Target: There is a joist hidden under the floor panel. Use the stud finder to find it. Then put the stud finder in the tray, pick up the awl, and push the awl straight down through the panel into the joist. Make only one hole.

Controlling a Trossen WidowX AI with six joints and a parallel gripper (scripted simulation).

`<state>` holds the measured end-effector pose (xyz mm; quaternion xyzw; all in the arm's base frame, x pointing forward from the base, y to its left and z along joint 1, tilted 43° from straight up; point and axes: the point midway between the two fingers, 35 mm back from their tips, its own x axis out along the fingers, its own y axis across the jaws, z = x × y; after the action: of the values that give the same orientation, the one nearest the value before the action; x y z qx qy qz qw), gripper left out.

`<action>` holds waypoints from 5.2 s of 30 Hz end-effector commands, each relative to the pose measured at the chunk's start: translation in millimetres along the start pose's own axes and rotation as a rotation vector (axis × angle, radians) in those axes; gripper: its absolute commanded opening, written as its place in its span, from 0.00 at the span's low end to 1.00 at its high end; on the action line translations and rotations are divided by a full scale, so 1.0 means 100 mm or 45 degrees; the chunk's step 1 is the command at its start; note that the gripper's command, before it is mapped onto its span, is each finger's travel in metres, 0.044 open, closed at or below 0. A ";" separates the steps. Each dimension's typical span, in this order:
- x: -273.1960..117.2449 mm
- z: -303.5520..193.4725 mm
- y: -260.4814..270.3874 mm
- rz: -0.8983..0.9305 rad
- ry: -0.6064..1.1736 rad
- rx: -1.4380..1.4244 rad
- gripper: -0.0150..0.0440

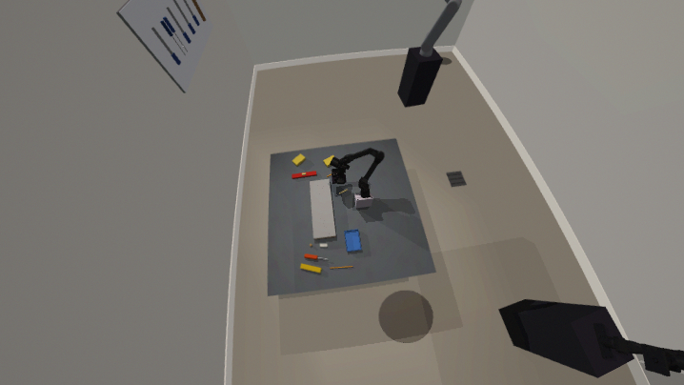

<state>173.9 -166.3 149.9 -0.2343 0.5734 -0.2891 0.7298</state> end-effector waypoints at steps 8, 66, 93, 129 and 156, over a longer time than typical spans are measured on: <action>-0.06 0.22 -0.07 -0.007 -0.010 0.004 0.25; 0.63 1.56 0.15 0.008 -0.016 -0.046 0.25; 0.97 1.45 0.19 0.004 -0.017 -0.048 0.25; 0.97 1.41 1.01 0.009 -0.016 -0.047 0.25; 0.96 1.39 1.62 0.012 -0.016 -0.046 0.25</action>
<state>349.8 -119.5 10.8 -0.2463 0.5751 -0.2744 0.7303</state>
